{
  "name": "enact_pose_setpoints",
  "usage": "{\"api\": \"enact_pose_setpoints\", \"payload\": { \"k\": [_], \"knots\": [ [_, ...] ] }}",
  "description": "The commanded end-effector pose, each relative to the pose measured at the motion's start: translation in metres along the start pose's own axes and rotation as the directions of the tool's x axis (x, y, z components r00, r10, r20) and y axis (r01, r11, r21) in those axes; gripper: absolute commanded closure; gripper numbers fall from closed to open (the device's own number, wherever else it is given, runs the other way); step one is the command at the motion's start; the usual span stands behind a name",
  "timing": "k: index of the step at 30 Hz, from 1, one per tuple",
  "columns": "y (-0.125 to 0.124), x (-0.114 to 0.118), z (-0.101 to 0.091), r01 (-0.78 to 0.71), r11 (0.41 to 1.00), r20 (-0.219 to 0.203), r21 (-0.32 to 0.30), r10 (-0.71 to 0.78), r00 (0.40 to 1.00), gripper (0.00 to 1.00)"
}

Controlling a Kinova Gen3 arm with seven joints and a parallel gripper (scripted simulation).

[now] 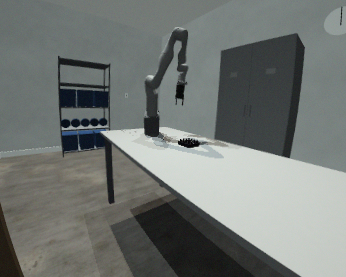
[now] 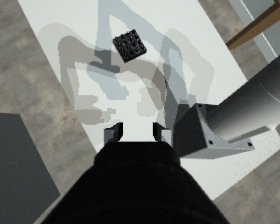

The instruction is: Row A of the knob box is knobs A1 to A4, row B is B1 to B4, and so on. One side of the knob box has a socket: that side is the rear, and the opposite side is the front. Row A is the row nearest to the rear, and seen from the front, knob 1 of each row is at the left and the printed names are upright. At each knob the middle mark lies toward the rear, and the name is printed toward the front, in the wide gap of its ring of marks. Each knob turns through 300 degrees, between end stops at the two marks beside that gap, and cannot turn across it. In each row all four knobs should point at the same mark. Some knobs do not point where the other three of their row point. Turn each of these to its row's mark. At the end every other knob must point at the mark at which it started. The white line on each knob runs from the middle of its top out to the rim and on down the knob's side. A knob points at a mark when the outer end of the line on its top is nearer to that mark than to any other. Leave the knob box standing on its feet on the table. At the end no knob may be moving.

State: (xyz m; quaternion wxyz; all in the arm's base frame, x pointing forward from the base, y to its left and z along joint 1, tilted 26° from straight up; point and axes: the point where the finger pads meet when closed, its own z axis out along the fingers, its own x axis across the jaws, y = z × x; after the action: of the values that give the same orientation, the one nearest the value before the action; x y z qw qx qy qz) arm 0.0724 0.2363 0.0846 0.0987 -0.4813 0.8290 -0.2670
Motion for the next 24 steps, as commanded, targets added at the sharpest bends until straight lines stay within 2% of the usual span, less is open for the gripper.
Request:
{"api": "enact_pose_setpoints", "payload": {
  "k": [1, 24],
  "knots": [
    [0.0002, -0.0002, -0.0004, 0.0, 1.0, 0.001, -0.001, 0.0, 1.0, 0.0],
    [-0.0033, -0.0063, 0.0023, 0.002, 1.0, 0.008, -0.003, -0.002, 1.0, 0.0]
  ]
}}
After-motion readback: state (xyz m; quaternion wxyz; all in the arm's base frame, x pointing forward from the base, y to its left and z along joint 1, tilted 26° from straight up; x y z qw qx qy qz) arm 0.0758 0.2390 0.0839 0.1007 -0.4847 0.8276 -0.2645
